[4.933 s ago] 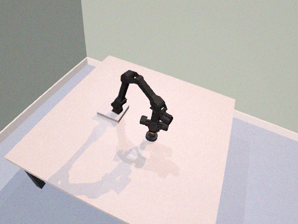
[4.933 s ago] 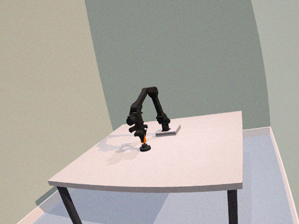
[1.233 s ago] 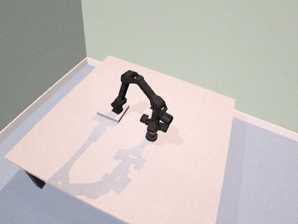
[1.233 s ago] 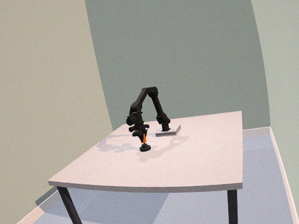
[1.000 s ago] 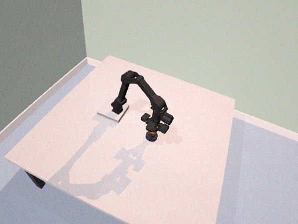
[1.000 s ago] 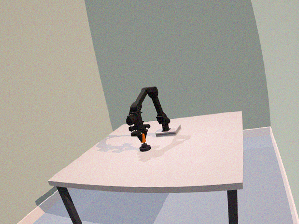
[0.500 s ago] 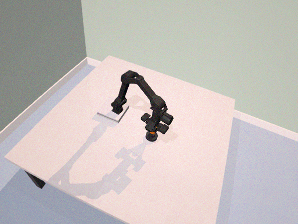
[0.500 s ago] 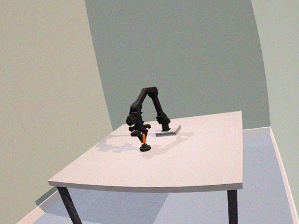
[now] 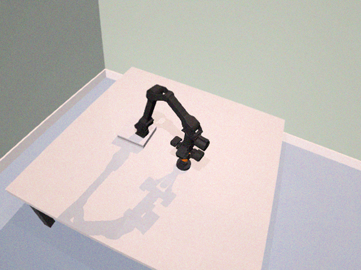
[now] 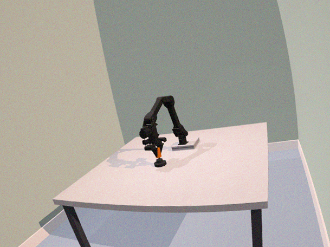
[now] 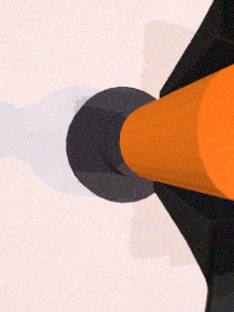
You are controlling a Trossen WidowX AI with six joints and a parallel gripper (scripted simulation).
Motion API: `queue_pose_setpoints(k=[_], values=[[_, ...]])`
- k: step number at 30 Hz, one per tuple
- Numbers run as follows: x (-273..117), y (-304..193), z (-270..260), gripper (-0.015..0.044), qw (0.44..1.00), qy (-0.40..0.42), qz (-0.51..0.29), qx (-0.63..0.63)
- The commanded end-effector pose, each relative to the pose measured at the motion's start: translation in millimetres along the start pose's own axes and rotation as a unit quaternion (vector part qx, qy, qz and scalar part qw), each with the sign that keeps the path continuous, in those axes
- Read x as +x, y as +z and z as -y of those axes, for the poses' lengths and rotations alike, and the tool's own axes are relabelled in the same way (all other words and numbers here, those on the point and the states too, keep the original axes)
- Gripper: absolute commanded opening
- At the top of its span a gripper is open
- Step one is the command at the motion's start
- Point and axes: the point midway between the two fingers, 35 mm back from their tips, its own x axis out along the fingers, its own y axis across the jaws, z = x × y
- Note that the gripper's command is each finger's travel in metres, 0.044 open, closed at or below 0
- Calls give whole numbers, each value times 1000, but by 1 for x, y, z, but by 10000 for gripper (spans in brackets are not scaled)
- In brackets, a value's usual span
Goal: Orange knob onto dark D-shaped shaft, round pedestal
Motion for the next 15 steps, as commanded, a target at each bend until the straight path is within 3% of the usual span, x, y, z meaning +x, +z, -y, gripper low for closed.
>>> queue_pose_setpoints(k=[1, 15], values=[[0, 0, 0, 0, 1000, 1, 1, -11], [1, 0, 0, 0, 1000, 1, 1, 20]])
